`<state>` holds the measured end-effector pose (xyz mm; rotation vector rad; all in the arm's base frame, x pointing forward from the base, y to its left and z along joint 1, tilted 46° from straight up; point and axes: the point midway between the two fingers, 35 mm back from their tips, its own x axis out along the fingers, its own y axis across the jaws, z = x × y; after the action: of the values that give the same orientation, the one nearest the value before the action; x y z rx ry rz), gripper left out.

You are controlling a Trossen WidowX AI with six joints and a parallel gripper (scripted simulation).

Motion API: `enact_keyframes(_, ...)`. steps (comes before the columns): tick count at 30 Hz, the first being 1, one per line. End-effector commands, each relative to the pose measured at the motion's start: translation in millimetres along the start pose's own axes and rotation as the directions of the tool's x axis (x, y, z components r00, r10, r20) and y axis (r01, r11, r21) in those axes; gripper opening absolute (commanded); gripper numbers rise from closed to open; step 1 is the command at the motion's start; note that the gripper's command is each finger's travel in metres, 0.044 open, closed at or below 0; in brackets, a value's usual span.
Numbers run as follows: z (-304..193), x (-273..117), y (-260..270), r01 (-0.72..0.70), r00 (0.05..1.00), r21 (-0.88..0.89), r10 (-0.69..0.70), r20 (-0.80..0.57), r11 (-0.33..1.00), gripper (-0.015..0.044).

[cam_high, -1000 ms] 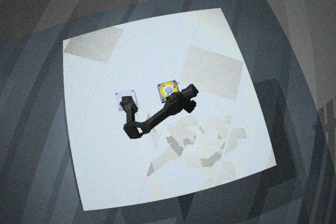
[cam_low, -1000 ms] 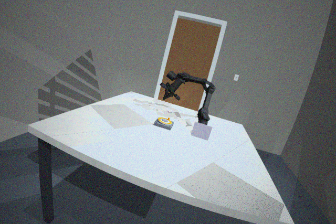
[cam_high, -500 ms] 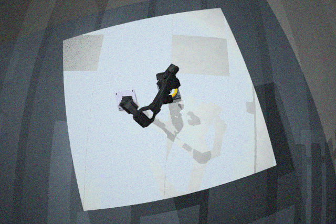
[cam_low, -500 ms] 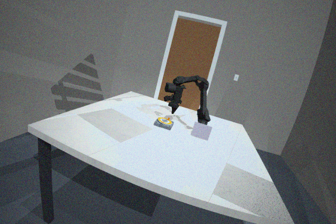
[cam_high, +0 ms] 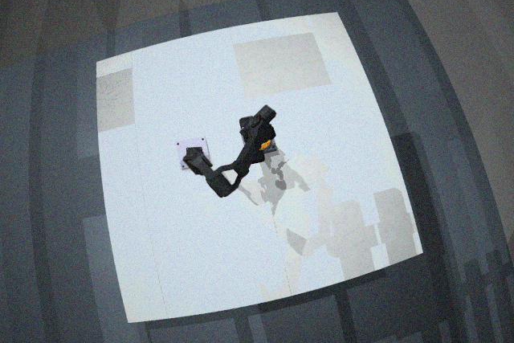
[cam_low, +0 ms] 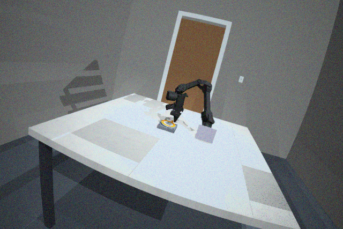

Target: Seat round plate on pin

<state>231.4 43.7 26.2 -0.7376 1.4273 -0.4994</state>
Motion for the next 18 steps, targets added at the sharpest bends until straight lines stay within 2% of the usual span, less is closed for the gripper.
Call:
enact_keyframes(1, 2, 2, -1, 0.003, 1.0, -0.006, -0.003, 0.005, 1.0, 0.0)
enact_keyframes(18, 22, 3, -11, 0.003, 1.0, -0.006, -0.003, 0.006, 1.0, 0.0)
